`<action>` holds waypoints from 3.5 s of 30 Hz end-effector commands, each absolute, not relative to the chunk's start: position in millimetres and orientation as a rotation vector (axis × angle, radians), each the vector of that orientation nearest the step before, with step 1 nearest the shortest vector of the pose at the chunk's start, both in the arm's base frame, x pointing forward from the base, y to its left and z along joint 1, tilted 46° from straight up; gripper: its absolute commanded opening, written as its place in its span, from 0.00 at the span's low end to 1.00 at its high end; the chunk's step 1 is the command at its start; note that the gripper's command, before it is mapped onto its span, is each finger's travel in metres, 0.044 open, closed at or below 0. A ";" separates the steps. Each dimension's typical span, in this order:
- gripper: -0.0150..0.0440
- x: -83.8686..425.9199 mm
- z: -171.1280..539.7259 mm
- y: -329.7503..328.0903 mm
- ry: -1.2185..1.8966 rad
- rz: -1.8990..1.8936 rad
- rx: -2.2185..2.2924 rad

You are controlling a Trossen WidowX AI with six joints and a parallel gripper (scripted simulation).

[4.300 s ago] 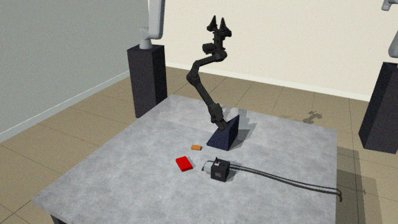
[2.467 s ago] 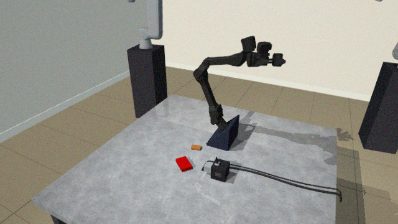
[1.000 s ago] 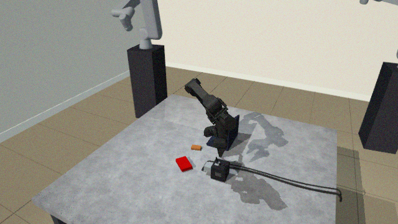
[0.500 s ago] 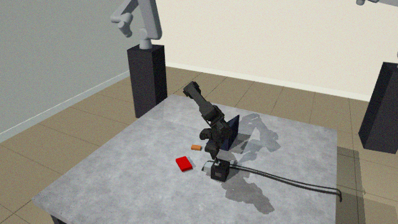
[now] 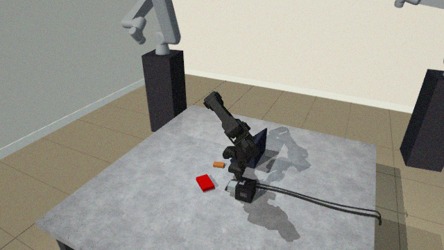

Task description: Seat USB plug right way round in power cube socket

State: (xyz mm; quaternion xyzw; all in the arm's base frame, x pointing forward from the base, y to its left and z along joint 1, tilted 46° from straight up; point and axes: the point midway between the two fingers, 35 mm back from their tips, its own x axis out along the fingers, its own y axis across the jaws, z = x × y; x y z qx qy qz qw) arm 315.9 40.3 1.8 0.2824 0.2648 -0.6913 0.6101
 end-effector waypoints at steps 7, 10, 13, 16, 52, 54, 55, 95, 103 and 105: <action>1.00 315.3 -5.3 32.7 0.609 -1.592 0.646; 1.00 315.0 -7.4 30.6 0.609 -1.592 0.646; 1.00 314.9 -7.9 30.1 0.609 -1.592 0.646; 0.87 314.7 -6.9 31.4 0.611 -1.597 0.651; 0.25 315.0 -5.5 33.0 0.611 -1.596 0.651; 0.25 315.1 -4.5 34.0 0.611 -1.596 0.651; 0.25 315.1 -4.1 34.4 0.611 -1.596 0.651; 0.25 317.4 13.8 52.1 0.612 -1.595 0.650; 0.25 317.3 12.8 50.5 0.713 -1.538 0.545; 0.25 317.3 12.7 50.4 0.754 -1.512 0.501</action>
